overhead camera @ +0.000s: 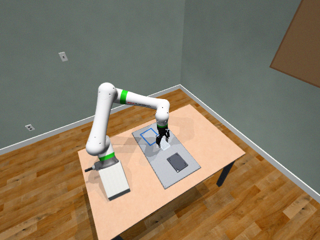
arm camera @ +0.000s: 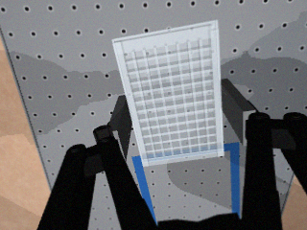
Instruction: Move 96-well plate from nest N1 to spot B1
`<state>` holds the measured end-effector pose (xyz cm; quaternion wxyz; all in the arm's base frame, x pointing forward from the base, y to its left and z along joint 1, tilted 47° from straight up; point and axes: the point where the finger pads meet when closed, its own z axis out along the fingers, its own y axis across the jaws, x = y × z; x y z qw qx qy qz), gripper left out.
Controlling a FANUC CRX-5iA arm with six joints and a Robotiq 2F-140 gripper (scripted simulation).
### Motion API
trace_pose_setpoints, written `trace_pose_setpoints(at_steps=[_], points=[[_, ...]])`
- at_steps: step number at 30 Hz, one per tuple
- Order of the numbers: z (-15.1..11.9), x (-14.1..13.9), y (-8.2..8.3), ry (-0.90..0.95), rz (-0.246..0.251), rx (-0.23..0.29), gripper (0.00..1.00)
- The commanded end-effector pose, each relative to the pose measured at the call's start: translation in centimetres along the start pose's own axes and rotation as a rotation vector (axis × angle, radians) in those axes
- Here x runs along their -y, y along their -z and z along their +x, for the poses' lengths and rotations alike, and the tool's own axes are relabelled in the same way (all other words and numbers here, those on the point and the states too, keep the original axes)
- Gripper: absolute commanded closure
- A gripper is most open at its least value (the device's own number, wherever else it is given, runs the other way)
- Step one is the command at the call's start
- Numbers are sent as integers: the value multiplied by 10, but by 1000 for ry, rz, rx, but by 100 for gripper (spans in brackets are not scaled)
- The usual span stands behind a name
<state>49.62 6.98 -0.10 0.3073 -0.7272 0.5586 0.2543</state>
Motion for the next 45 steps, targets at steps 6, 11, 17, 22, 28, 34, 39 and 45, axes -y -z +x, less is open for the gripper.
trace_pose_setpoints(at_steps=[6, 11, 17, 22, 28, 34, 39, 45], points=[[-23, 0, 0, 0, 0, -1, 100], [-40, -1, -1, 0, 0, -1, 100], [-53, -1, -1, 0, 0, -1, 100], [-70, -2, -2, 0, 0, -1, 100], [-90, -2, -2, 0, 0, -1, 100], [-103, -3, -3, 0, 0, -1, 100], [-120, -3, -3, 0, 0, -1, 100], [-140, -4, -4, 0, 0, -1, 100]])
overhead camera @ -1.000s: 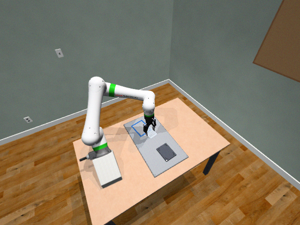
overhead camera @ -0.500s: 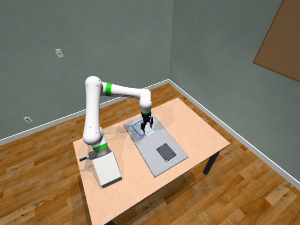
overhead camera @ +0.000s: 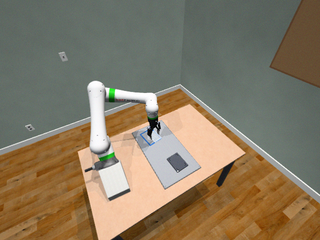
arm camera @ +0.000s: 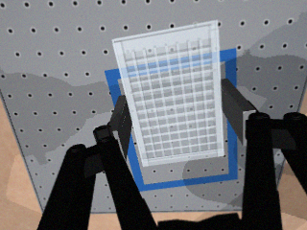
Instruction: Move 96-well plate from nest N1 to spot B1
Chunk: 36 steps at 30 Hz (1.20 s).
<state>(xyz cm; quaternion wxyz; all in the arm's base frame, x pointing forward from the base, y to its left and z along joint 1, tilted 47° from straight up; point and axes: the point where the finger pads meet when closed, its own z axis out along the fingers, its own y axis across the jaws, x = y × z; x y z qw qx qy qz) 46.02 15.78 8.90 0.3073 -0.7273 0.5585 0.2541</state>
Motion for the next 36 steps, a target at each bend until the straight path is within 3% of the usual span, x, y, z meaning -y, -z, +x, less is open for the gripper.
trace_pose_setpoints(at_steps=[1, 21, 36], points=[[-12, 0, 0, 0, 0, -1, 100], [-73, -2, -2, 0, 0, -1, 100], [-76, -2, -2, 0, 0, -1, 100]])
